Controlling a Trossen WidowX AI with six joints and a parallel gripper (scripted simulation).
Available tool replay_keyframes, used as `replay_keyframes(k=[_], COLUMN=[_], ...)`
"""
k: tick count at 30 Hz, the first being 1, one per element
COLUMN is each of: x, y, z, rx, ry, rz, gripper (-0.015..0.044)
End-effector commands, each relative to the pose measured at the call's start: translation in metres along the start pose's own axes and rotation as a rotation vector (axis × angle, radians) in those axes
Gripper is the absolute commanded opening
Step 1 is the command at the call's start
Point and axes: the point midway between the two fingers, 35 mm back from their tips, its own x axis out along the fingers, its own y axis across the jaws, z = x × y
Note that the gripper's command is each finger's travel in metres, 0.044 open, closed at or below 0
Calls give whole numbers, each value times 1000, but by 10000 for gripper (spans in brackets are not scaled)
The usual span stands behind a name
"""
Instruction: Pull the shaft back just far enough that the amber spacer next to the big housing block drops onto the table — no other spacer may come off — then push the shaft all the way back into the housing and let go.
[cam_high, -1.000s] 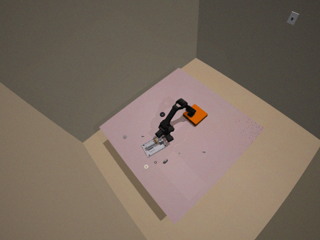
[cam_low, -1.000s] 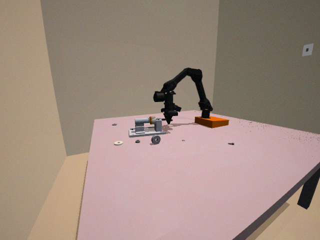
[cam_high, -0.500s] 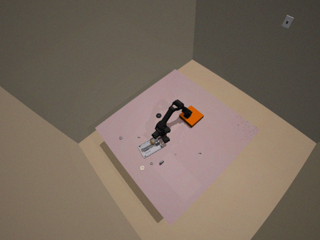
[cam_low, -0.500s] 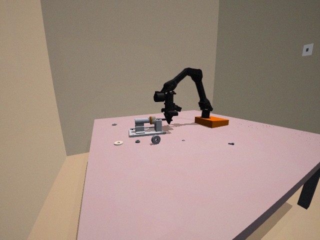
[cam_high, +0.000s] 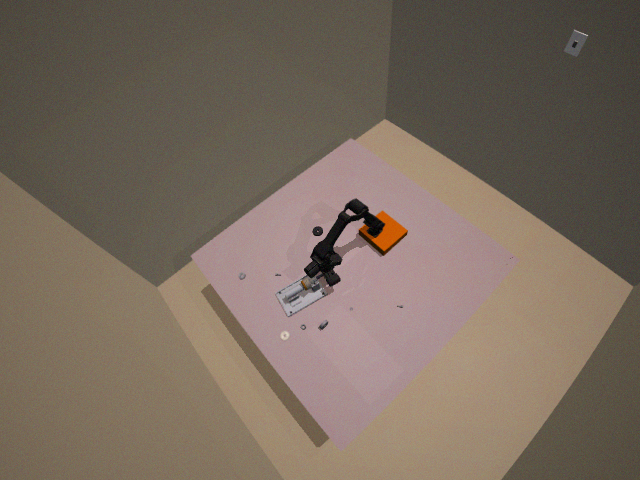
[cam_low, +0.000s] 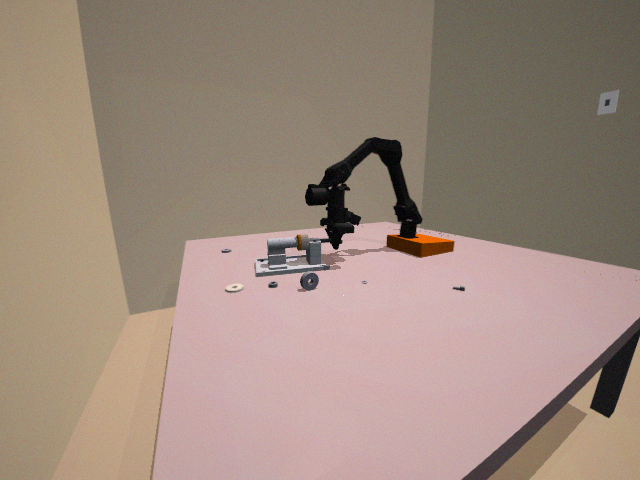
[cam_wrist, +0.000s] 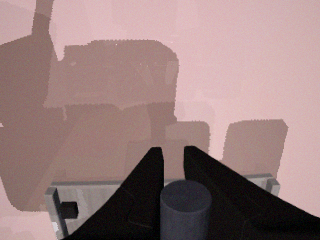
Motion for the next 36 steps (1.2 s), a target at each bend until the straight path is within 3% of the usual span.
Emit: replay_keyframes(k=[1, 36], x=[0, 0], y=[0, 0], z=[2, 6], rx=[3, 3], ry=[-3, -3], rz=[-2, -2], gripper=[0, 0])
